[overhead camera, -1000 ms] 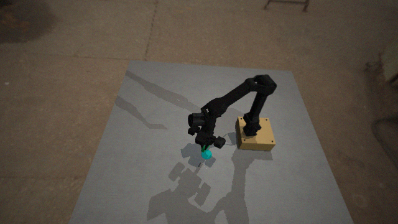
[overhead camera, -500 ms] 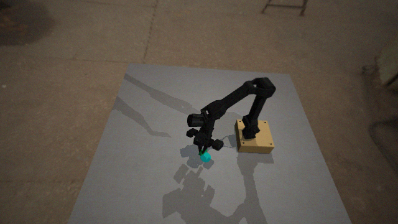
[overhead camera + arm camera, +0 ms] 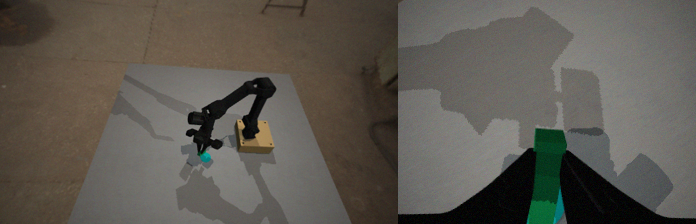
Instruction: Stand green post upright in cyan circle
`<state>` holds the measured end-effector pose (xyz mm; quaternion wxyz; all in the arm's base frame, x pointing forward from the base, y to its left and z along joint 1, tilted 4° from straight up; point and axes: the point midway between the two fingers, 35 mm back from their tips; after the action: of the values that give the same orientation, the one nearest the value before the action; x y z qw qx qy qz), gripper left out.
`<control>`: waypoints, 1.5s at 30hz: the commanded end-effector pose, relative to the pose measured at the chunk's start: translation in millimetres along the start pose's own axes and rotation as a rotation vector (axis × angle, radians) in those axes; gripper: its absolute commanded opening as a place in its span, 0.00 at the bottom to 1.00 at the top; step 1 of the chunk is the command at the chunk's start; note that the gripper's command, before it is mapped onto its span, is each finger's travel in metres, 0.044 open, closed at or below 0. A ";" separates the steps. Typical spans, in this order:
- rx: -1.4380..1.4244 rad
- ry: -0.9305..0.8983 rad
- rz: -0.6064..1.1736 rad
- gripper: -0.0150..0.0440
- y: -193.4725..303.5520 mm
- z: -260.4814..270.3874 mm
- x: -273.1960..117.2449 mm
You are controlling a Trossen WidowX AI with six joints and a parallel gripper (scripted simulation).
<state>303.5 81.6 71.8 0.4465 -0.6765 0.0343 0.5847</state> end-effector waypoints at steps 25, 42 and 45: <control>0.001 -0.012 -0.208 0.29 2.6 -6.1 -2.5; -0.011 -0.014 -0.325 0.29 5.0 -7.7 -7.4; -0.014 -0.014 -0.345 0.29 5.6 -7.8 -8.6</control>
<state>305.4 70.2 74.4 0.5312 -0.6715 -0.0782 0.5107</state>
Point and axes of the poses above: the point midway between the two fingers, 35 mm back from their tips, its own x axis out along the fingers, its own z axis across the jaws, y = z × x, and after that the axes turned 3 degrees about -x, right-handed
